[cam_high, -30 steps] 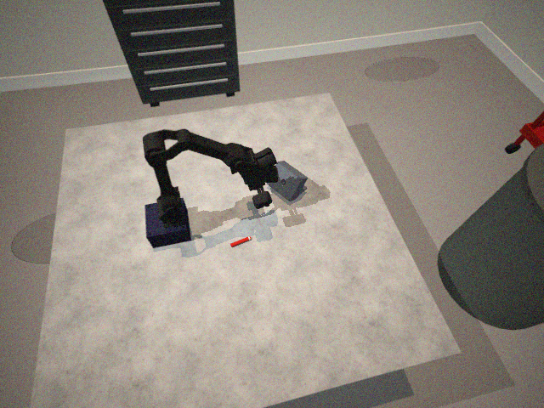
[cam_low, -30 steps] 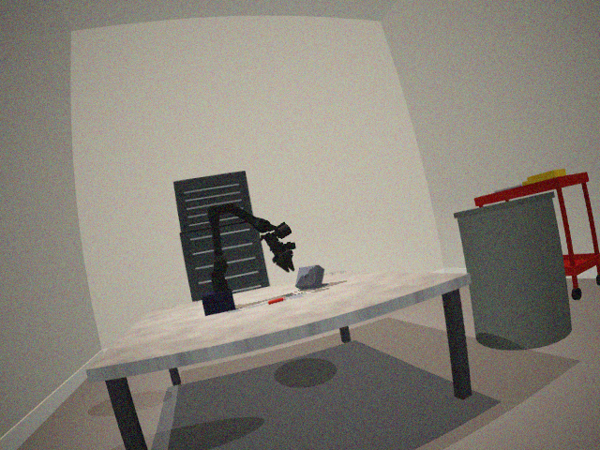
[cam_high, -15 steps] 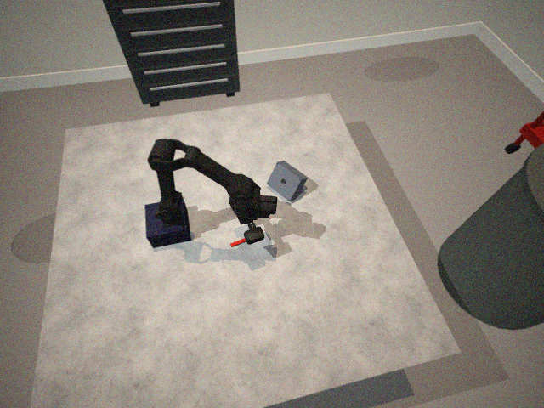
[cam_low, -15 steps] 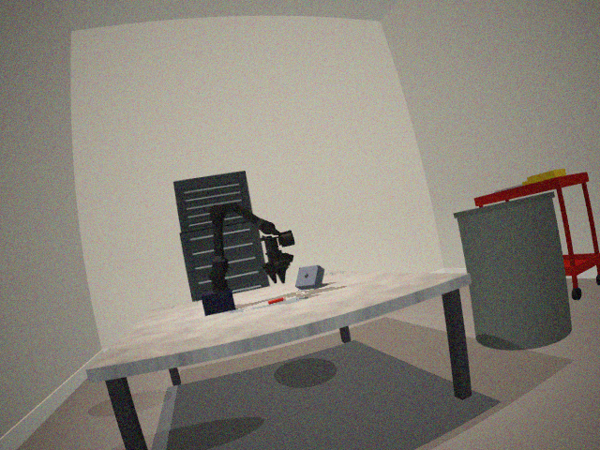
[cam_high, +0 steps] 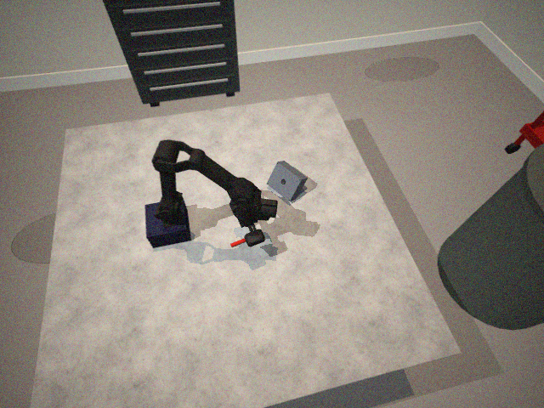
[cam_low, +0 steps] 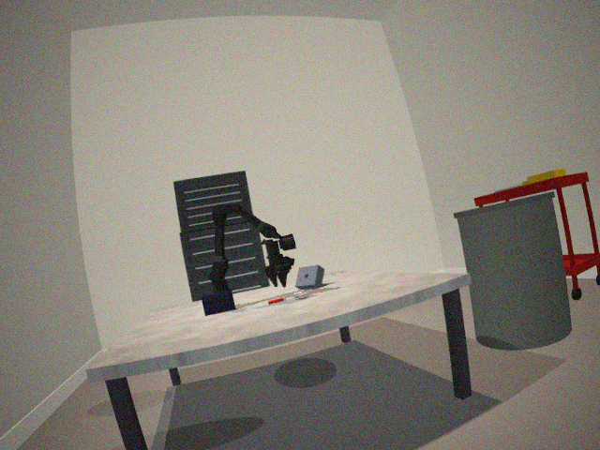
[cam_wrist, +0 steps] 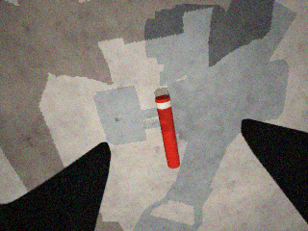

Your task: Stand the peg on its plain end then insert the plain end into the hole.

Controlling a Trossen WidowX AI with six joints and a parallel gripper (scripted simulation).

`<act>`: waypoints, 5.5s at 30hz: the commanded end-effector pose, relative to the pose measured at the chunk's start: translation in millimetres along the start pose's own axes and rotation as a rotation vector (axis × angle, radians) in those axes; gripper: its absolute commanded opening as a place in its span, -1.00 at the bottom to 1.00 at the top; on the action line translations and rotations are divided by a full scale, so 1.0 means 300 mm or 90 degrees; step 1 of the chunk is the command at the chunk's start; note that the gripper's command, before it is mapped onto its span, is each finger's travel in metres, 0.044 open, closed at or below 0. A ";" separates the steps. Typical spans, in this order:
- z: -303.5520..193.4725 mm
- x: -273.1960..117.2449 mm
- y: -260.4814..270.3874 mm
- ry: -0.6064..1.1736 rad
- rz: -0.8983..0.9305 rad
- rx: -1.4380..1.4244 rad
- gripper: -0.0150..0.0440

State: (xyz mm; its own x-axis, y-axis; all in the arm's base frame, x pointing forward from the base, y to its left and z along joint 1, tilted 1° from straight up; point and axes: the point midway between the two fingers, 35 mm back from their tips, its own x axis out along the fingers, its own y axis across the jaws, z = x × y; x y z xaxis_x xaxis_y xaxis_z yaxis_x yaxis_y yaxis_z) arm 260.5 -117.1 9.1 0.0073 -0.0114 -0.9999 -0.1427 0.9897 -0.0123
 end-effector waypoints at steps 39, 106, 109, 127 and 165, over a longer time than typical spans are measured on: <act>-0.006 0.195 0.007 -0.001 0.004 -0.006 0.64; -0.058 0.131 0.004 -0.200 0.002 -0.002 -0.33; -0.063 0.127 0.004 -0.216 0.002 -0.002 -0.33; -0.096 0.104 0.003 -0.314 0.002 -0.001 -0.33; -0.176 0.072 0.002 -0.521 0.002 0.000 -0.33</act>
State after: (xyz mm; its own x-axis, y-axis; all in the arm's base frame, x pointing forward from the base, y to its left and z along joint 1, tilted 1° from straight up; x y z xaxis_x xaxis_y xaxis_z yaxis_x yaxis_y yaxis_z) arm 210.0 -124.3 -13.2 0.7114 0.0960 -0.6962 -0.1416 0.9899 -0.0081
